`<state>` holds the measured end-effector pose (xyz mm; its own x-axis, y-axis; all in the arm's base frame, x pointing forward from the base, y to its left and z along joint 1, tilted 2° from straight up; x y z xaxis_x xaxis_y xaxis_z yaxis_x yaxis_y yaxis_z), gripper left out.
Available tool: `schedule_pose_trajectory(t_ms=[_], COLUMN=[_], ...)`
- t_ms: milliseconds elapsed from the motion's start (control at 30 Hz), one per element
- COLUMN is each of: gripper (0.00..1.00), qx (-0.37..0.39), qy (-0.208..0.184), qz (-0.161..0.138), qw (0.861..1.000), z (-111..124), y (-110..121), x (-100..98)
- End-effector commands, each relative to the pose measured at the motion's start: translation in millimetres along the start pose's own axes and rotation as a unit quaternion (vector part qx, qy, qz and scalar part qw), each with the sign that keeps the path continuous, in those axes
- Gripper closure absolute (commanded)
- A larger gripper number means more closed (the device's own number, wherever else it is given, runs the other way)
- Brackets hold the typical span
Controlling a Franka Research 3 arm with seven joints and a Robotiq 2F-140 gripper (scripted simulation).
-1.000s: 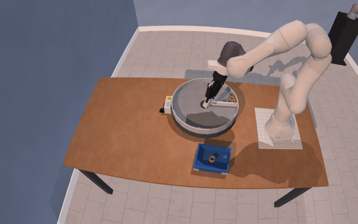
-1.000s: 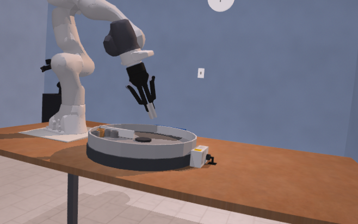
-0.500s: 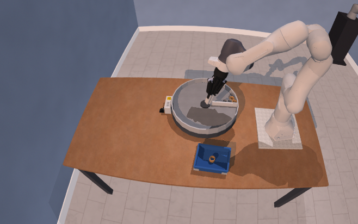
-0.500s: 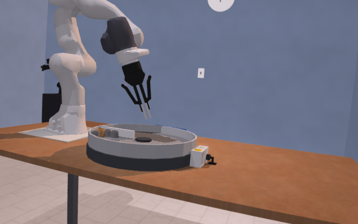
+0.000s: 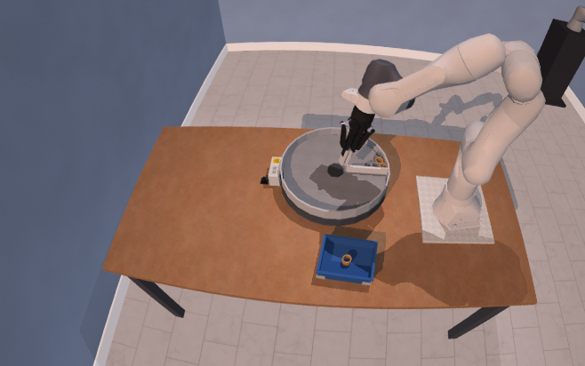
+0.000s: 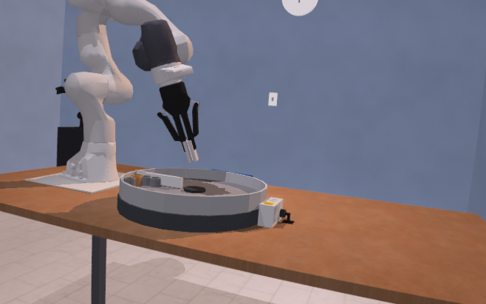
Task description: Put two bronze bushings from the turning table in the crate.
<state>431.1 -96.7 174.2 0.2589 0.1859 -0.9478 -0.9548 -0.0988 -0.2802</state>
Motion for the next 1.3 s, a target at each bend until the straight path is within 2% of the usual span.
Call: schedule_pose_trajectory(t_ms=[0,333,833,900,933,1267], gripper=[0.94,0.94,0.94,0.94,0.94,0.94], qx=[0.083,0.159,0.314,0.314,0.338,0.426], qy=[-0.001,0.003,0.012,0.012,0.013,0.017], qz=[0.008,0.015,0.029,0.029,0.031,0.039], qw=[0.996,0.987,0.949,0.949,0.940,0.904], z=[-2.9,-13.7,-33.4,-33.4,-36.2,-45.7], y=[4.9,12.5,29.1,29.1,31.9,42.1], x=[-1.6,-5.8,-13.8,-13.8,-14.9,-18.9])
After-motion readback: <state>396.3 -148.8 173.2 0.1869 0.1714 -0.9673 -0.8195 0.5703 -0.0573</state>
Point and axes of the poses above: the point where the finger pads meet when closed, its own x axis out along the fingers, its own y axis across the jaws, z = x × y, the point moved 2 cm from there along -x, back along the fingers, and after that the axes turned 9 degrees about x, right-handed, at the moved point
